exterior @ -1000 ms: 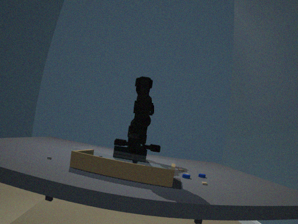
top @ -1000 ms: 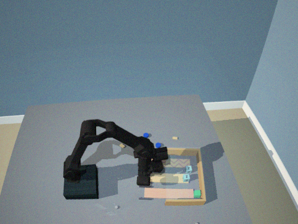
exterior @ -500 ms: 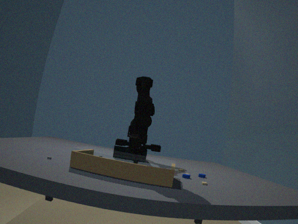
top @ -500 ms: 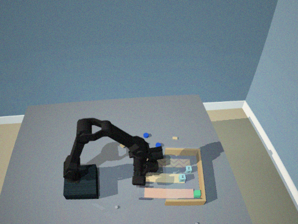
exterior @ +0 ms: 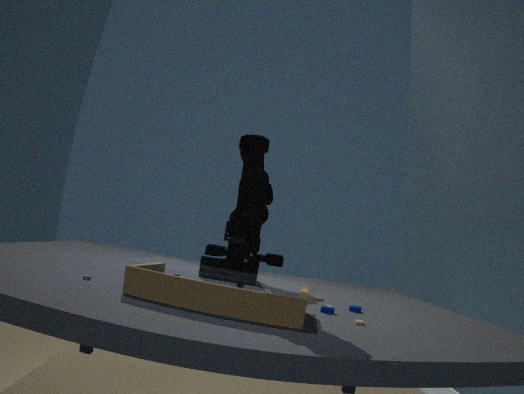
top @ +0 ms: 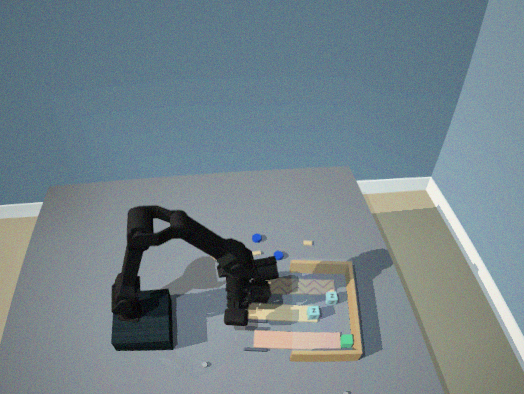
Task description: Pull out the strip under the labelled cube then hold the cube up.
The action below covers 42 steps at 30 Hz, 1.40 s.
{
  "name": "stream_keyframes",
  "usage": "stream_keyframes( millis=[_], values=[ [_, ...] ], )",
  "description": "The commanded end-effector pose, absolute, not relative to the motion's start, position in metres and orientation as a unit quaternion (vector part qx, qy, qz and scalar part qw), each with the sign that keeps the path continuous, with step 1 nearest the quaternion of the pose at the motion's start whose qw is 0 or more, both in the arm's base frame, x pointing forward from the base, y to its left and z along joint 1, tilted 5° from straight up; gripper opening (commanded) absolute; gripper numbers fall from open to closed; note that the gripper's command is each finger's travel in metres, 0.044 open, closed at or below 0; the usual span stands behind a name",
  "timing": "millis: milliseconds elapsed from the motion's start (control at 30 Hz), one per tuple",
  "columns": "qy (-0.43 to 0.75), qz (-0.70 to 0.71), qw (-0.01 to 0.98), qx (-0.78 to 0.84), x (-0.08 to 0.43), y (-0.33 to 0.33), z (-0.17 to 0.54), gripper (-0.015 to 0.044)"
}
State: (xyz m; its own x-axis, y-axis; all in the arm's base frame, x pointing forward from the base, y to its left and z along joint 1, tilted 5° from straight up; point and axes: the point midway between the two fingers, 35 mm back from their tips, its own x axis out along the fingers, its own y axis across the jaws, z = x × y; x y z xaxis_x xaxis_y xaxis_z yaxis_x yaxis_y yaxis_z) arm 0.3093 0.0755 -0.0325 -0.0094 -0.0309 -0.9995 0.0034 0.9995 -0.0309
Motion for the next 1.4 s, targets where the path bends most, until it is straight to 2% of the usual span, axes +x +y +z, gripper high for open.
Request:
stream_keyframes(
  millis=[0,1367],
  values=[
    [0.721,-0.014,0.693,-0.009,0.295,0.074,-0.039,0.0],
    [0.723,-0.014,0.691,-0.009,0.235,0.074,-0.037,0.0]
  ],
)
